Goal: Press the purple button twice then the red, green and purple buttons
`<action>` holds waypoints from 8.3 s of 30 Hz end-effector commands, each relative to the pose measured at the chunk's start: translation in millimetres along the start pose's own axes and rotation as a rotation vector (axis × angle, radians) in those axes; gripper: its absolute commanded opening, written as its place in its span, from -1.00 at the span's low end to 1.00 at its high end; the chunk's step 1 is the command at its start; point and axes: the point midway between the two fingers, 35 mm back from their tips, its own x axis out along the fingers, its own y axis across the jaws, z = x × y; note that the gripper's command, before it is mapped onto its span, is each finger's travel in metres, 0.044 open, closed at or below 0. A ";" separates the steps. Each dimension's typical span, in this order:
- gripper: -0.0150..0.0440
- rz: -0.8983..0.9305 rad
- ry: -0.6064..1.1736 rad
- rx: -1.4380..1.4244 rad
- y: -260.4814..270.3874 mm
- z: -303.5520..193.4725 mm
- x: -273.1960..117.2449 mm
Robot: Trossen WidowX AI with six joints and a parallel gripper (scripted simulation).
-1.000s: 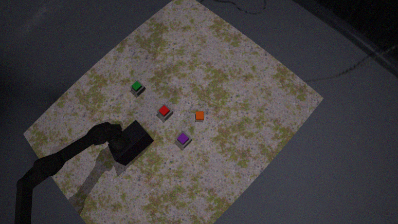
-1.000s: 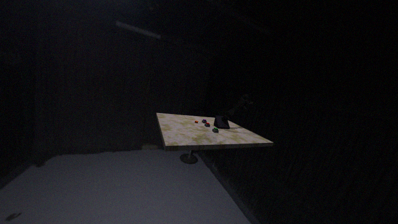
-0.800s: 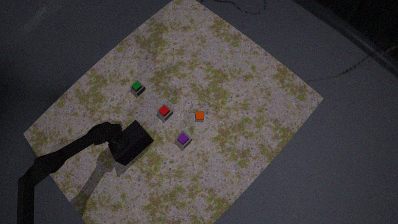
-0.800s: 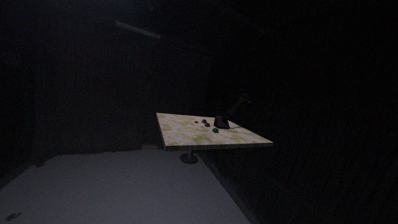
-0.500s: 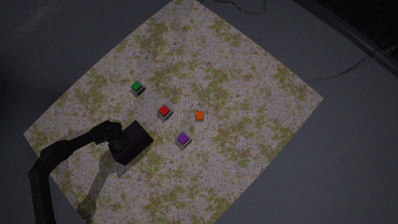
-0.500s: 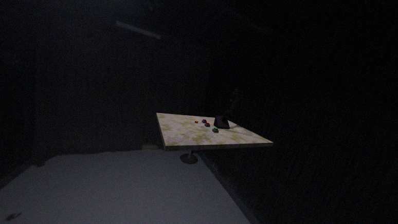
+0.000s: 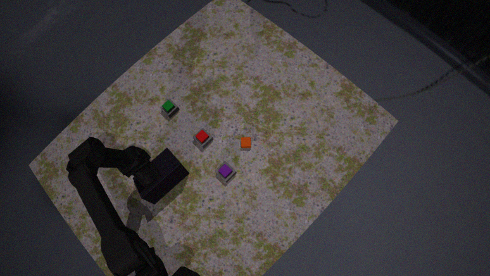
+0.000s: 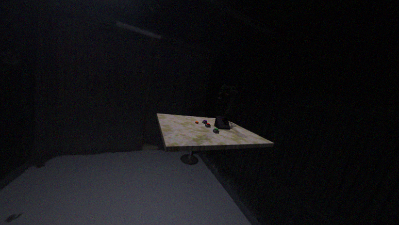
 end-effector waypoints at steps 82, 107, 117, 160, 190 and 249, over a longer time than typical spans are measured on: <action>-0.42 0.806 -0.044 -1.241 461.0 -163.3 -72.6; -0.42 0.805 -0.044 -1.241 441.4 -149.6 -97.6; -0.42 0.805 -0.044 -1.241 448.9 -154.0 -88.5; -0.42 0.804 -0.045 -1.241 436.4 -144.8 -104.7; -0.42 0.810 -0.039 -1.240 458.0 -243.1 -212.1; -0.42 0.812 -0.039 -1.241 473.6 -255.1 -191.5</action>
